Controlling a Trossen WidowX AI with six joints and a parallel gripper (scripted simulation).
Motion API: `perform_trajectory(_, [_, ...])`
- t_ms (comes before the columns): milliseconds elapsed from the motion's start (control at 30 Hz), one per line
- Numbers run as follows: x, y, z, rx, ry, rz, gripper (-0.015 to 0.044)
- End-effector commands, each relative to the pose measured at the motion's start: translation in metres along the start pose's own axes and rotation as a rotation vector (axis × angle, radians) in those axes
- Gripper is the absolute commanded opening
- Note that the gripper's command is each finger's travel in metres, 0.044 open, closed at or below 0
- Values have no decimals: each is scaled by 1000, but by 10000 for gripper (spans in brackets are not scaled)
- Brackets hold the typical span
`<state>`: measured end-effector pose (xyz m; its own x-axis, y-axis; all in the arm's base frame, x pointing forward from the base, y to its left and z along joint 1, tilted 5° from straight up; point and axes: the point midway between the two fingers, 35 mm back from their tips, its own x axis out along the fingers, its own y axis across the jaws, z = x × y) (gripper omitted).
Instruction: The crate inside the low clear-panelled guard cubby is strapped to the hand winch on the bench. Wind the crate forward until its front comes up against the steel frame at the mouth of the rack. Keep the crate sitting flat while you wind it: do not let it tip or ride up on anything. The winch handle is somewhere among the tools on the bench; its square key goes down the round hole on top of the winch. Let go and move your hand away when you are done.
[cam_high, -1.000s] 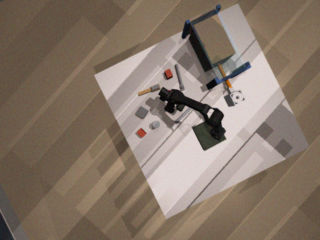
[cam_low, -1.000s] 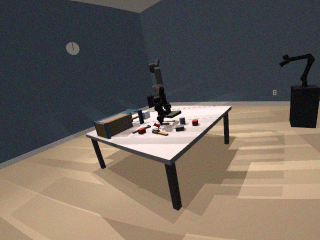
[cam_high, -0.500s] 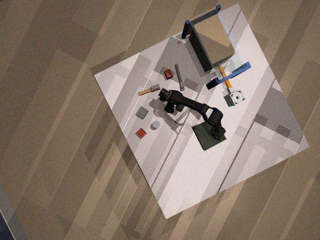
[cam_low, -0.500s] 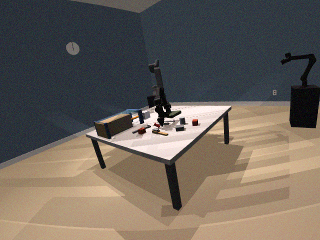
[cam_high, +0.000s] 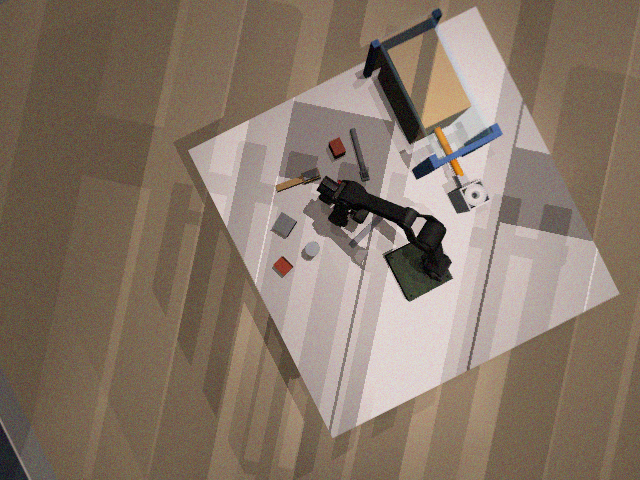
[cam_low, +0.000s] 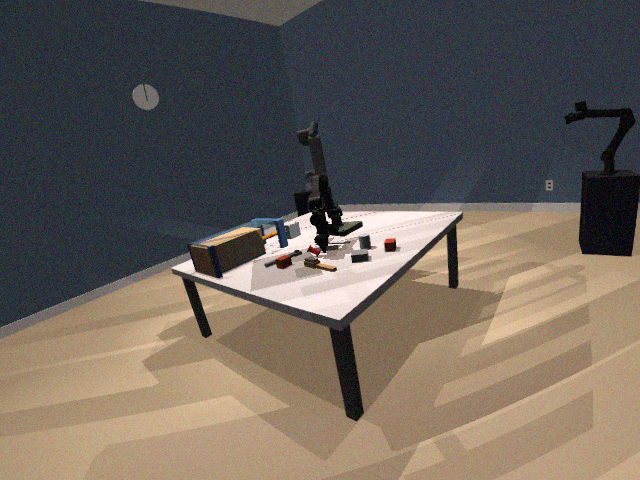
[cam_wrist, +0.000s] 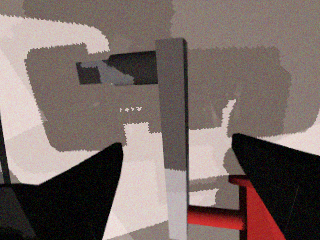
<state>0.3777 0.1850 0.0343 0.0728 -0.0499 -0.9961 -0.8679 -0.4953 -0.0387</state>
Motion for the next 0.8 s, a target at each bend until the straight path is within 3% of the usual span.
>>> perform_trajectory(0, [-1,0,0,0,0,-2,333])
perform_trajectory(767, [-1,0,0,0,0,-2,180])
